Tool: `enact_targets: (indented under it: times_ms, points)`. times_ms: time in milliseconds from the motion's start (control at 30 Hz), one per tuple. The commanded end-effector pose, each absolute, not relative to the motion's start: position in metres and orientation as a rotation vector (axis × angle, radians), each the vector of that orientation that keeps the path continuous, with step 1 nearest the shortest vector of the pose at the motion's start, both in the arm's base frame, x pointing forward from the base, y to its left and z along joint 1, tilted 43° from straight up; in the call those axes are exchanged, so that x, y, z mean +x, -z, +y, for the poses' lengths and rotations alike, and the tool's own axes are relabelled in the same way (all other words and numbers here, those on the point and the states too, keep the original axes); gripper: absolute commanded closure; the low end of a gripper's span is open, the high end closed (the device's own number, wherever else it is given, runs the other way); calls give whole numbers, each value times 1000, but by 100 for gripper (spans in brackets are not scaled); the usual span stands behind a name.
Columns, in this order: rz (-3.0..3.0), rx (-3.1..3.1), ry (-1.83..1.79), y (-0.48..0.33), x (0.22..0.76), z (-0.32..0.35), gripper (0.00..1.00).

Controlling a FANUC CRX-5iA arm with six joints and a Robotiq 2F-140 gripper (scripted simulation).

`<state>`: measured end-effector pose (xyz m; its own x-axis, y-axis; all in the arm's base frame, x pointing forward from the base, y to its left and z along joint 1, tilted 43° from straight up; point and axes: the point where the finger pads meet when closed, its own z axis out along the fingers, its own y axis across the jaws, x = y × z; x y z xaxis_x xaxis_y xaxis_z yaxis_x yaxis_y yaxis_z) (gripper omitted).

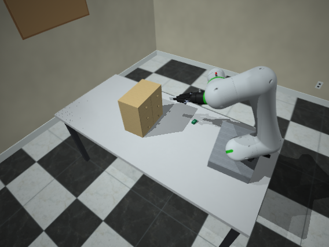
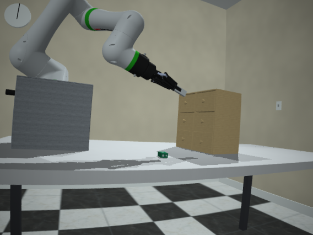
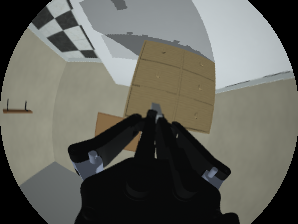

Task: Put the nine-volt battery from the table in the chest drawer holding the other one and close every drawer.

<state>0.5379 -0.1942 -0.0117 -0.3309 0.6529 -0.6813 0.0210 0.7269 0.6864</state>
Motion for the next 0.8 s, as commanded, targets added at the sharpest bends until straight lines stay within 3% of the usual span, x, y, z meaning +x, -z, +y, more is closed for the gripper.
enact_targets:
  times_ms: [0, 767]
  points:
    - [1825, 525, -710, 11, 537, -195, 100]
    - [2084, 442, -815, -6, 513, -210, 100]
